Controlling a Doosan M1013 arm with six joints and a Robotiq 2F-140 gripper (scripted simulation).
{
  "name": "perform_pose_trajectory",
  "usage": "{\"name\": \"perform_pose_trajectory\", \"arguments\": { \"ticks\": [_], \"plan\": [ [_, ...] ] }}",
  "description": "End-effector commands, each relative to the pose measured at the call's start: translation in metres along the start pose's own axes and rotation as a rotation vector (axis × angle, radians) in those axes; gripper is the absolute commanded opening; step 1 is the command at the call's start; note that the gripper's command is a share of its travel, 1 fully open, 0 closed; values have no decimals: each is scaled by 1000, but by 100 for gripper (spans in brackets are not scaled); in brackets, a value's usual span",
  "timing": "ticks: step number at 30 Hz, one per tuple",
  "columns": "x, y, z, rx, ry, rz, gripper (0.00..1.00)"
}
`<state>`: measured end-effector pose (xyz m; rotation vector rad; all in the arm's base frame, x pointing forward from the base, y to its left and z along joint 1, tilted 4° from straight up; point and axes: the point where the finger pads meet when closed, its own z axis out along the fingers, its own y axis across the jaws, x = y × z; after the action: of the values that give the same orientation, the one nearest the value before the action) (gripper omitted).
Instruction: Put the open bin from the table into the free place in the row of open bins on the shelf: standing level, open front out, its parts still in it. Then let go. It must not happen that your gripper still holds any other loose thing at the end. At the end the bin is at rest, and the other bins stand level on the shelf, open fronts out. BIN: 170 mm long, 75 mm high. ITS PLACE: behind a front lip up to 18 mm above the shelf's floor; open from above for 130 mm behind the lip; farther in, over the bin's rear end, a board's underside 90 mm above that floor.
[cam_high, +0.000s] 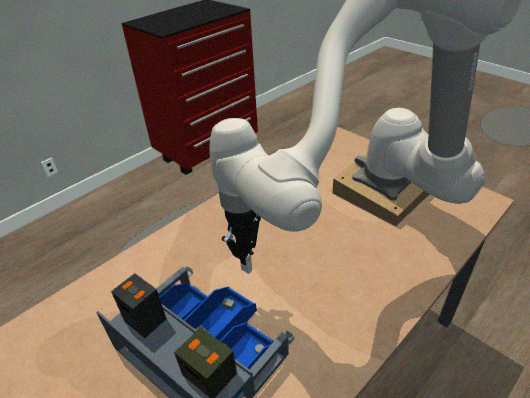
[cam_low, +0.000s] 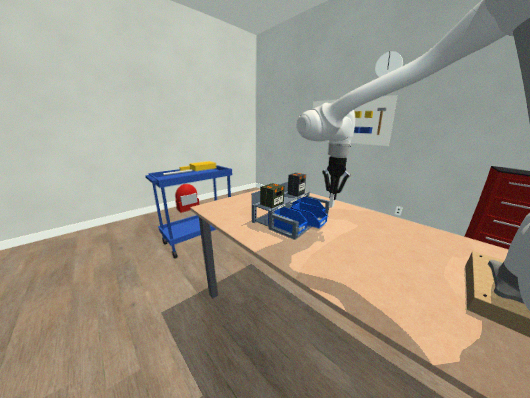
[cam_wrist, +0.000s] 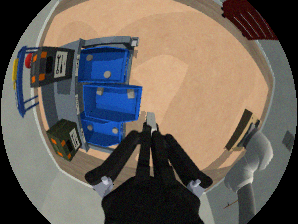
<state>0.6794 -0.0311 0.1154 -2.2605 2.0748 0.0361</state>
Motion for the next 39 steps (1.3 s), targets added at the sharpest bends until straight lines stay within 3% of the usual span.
{"name": "perform_pose_trajectory", "arguments": {
  "ticks": [1, 22, 30, 39],
  "plan": [
    [0, 0, 0, 0, 0, 0, 0],
    [0, 0, 3, 0, 0, 0, 0],
    [0, 0, 12, 0, 0, 0, 0],
    [0, 0, 37, 0, 0, 0, 0]
  ]
}}
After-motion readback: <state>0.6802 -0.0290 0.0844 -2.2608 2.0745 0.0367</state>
